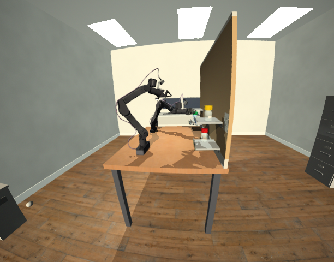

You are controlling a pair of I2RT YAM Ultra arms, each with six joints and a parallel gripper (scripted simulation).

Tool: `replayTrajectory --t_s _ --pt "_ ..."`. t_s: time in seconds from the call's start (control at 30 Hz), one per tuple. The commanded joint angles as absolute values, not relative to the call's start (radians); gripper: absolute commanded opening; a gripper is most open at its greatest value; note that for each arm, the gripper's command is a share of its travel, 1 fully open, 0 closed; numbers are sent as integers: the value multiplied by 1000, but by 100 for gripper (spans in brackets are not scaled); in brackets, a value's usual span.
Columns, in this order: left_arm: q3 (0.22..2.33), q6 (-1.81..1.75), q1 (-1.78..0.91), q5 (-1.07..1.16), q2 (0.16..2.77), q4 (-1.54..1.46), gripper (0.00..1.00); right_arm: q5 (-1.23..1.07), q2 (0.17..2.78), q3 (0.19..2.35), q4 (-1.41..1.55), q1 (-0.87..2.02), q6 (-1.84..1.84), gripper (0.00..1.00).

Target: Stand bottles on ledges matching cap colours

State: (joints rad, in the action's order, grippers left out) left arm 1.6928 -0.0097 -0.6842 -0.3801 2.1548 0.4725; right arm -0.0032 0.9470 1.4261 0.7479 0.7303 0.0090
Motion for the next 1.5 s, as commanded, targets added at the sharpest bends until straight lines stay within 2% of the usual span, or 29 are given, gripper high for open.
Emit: replayTrajectory --t_s 0.0,0.47,0.9,1.07,1.37,1.47 --pt "1673 -4 -682 -368 2115 515 89 -1 953 1456 747 734 11 100" --pt "1561 4 -714 -408 2040 557 89 -1 953 1456 747 734 11 100" --pt "1184 -3 -800 -495 1772 659 89 -1 953 1456 747 734 11 100" --pt "1183 -4 -793 -489 1776 651 89 -1 953 1456 747 734 11 100" --pt "1130 -4 -762 -471 1705 580 89 115 991 1399 523 753 29 100" --pt "1059 -3 -705 -436 1585 496 89 216 1052 1318 335 782 38 100"
